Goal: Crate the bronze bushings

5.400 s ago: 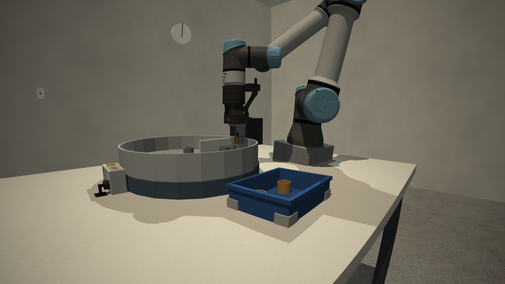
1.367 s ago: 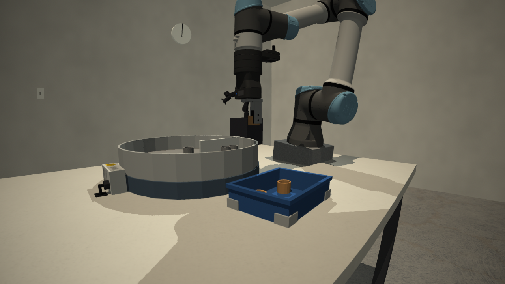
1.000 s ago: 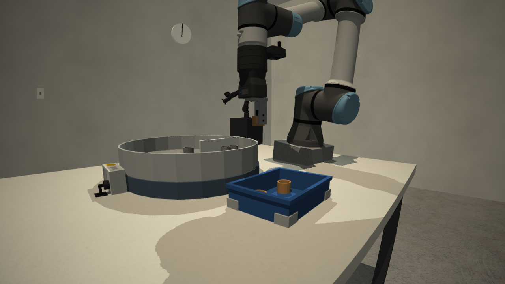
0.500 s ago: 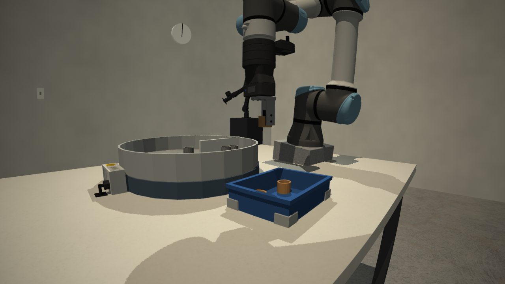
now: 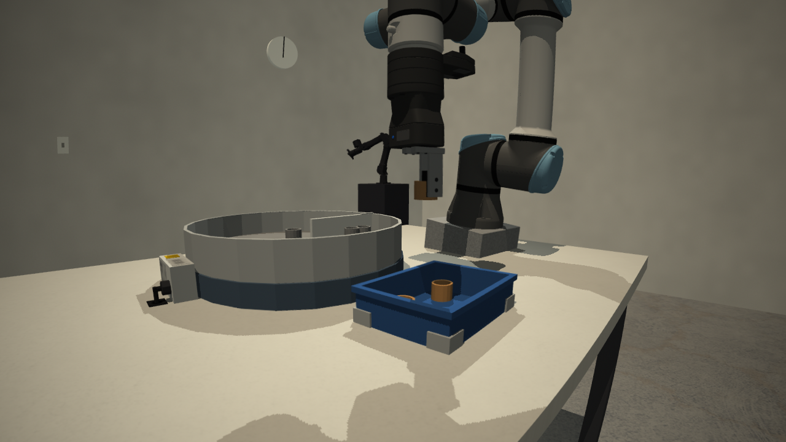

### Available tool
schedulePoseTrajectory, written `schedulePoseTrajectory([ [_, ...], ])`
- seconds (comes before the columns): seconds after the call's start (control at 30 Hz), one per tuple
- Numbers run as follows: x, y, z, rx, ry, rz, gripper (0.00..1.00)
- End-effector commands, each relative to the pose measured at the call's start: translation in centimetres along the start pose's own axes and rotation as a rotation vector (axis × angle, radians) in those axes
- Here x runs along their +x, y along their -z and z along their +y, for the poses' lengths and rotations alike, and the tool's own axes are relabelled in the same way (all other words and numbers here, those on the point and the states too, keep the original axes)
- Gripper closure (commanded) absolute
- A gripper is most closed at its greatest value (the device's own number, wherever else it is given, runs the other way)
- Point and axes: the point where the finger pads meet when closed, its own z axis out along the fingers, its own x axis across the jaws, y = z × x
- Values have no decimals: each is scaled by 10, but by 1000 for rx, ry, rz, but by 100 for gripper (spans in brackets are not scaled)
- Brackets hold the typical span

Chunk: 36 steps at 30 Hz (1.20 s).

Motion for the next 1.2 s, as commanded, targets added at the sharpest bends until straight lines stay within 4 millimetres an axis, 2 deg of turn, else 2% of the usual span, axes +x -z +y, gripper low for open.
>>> schedulePoseTrajectory([
  [0.0,2,0,1,0,-1,-2,100],
  [0.17,2,0,1,0,-1,-2,100],
  [0.33,2,-24,2,0,-2,-2,100],
  [0.73,2,-24,2,0,-2,-2,100],
  [0.9,2,-48,2,0,-3,-2,100],
  [1.17,2,-48,2,0,-3,-2,100],
])
